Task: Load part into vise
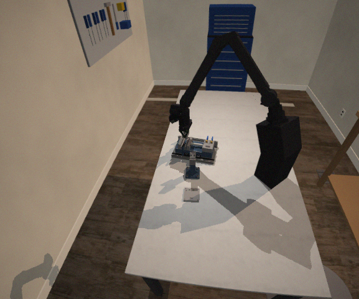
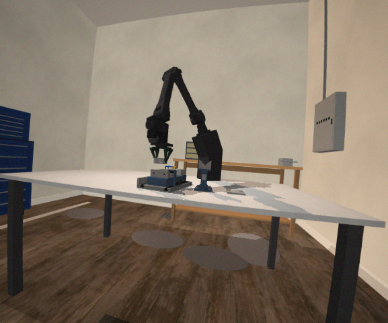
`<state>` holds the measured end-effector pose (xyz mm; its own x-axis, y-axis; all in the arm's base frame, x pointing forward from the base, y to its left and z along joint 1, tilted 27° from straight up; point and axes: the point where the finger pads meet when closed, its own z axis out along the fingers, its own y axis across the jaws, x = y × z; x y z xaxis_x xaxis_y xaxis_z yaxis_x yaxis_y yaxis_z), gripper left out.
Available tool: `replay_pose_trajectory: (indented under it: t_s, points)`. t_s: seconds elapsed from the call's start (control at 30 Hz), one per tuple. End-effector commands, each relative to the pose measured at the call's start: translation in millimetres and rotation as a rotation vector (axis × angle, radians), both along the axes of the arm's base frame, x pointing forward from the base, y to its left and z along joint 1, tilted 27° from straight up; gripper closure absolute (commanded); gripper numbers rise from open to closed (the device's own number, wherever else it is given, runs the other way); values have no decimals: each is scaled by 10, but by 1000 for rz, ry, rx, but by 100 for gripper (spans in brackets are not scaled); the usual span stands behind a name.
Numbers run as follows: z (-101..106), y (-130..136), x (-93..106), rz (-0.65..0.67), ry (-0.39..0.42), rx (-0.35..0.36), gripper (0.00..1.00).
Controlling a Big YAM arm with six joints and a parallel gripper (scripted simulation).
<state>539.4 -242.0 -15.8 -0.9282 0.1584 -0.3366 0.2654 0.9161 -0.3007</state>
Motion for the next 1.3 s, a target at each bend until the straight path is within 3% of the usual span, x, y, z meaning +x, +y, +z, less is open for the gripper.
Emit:
replay_pose_trajectory:
  t_s: [0.0,0.87,1.27]
  points:
    - [-26,-32,15,8,-6,-3,100]
    - [-76,-37,11,8,1,-1,100]
    - [-60,-77,101,9,-15,-7,100]
